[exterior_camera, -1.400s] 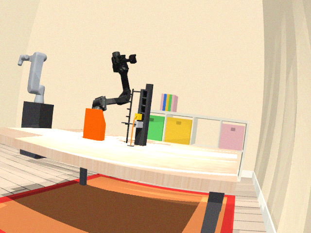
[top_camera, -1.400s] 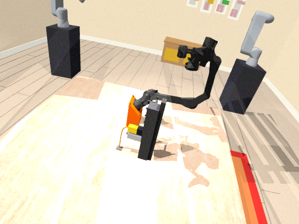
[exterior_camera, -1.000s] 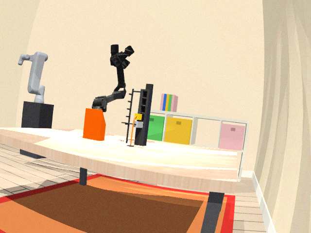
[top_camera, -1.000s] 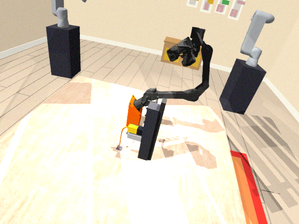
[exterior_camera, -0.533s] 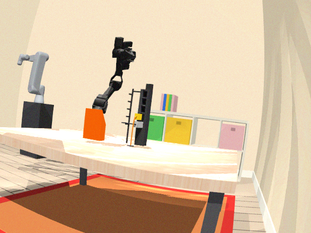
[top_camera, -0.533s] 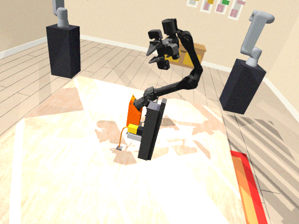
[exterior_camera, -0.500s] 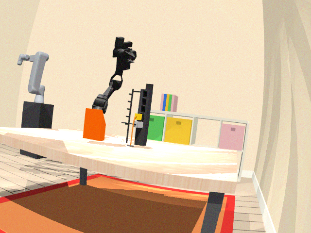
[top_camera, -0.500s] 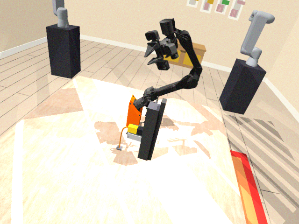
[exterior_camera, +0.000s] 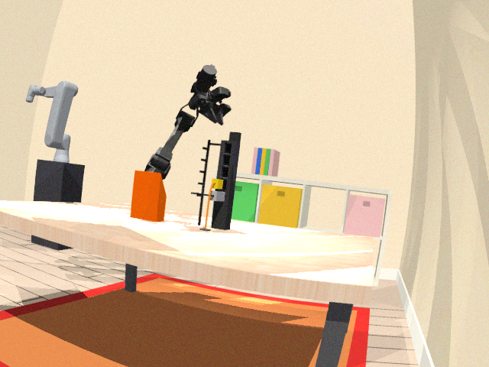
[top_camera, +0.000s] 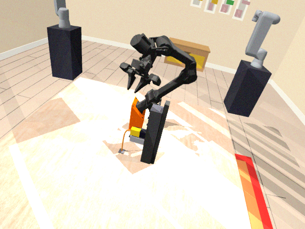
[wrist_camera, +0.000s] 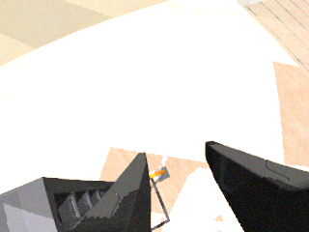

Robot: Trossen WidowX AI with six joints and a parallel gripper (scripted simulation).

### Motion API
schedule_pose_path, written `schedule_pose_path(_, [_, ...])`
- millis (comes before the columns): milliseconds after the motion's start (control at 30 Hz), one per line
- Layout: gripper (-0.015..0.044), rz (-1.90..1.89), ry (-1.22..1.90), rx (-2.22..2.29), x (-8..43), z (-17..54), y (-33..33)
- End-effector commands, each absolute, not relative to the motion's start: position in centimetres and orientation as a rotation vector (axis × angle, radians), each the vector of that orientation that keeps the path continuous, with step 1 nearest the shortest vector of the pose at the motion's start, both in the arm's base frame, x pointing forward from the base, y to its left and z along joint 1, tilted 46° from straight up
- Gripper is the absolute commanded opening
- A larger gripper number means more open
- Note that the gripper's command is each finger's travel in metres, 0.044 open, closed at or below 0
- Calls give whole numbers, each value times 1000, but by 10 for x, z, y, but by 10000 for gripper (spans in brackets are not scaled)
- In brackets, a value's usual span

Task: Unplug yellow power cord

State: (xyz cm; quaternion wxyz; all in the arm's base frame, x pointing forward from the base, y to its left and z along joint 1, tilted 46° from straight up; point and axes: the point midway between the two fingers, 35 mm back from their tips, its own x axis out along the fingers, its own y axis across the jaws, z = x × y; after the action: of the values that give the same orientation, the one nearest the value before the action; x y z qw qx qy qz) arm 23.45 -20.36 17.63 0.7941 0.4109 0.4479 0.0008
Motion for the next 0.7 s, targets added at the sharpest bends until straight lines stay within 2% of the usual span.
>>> schedule_pose_path(0, [160, -155, 1243, 1330, 252, 120, -163])
schedule_pose_path(400, [160, -789, 1730, 1842, 260, 43, -82])
schedule_pose_path(667, [160, -813, 1741, 1850, 260, 42, -80])
